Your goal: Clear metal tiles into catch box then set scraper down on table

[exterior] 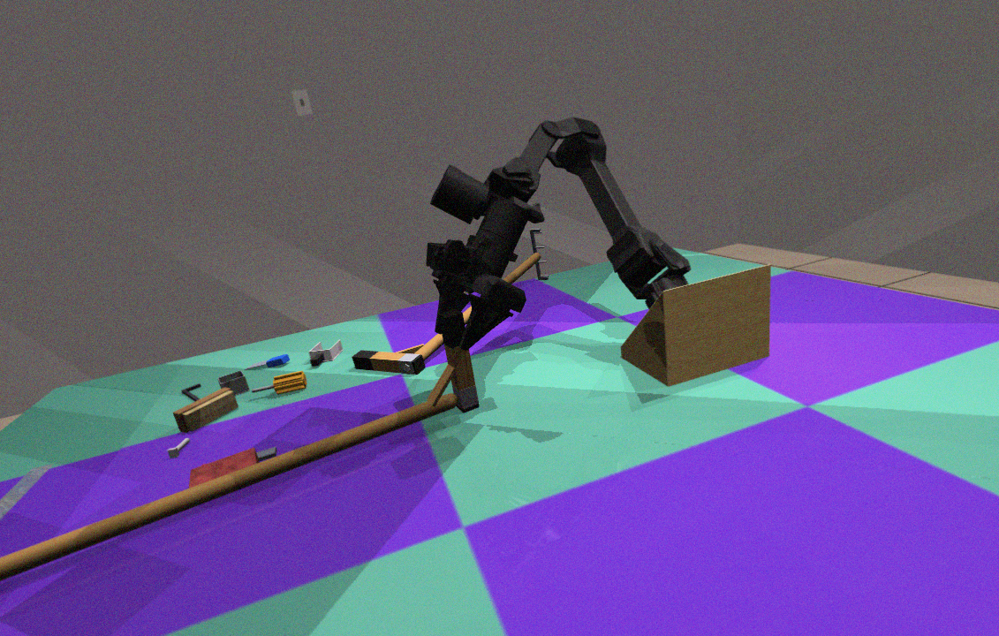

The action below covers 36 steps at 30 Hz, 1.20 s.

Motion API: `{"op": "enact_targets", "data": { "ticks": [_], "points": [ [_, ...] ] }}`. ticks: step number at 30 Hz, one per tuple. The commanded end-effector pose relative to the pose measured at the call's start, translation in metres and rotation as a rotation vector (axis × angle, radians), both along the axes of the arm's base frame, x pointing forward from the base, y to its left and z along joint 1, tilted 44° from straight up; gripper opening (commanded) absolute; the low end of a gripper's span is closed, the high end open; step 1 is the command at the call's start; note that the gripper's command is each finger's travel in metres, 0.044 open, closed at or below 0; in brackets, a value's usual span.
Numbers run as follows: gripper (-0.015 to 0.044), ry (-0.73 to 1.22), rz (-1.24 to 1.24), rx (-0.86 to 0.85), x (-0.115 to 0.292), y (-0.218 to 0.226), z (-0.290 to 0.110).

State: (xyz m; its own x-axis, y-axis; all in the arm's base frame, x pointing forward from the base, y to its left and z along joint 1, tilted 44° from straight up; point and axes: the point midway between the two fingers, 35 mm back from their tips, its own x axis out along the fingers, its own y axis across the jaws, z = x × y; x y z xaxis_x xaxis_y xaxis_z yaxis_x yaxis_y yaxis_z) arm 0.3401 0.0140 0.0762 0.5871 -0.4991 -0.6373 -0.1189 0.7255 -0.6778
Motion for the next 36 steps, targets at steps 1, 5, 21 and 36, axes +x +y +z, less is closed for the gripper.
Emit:
{"op": "enact_targets", "data": {
  "ticks": [1,5,21,36],
  "points": [
    [0.0440,0.005,0.005,-0.002,0.003,-0.004,-0.005],
    [0.0440,0.003,0.005,-0.004,0.007,-0.008,-0.009],
    [0.0204,-0.003,0.001,-0.004,0.010,-0.012,-0.012],
    [0.0000,-0.003,0.001,-0.004,0.010,-0.011,-0.011]
  ]
}}
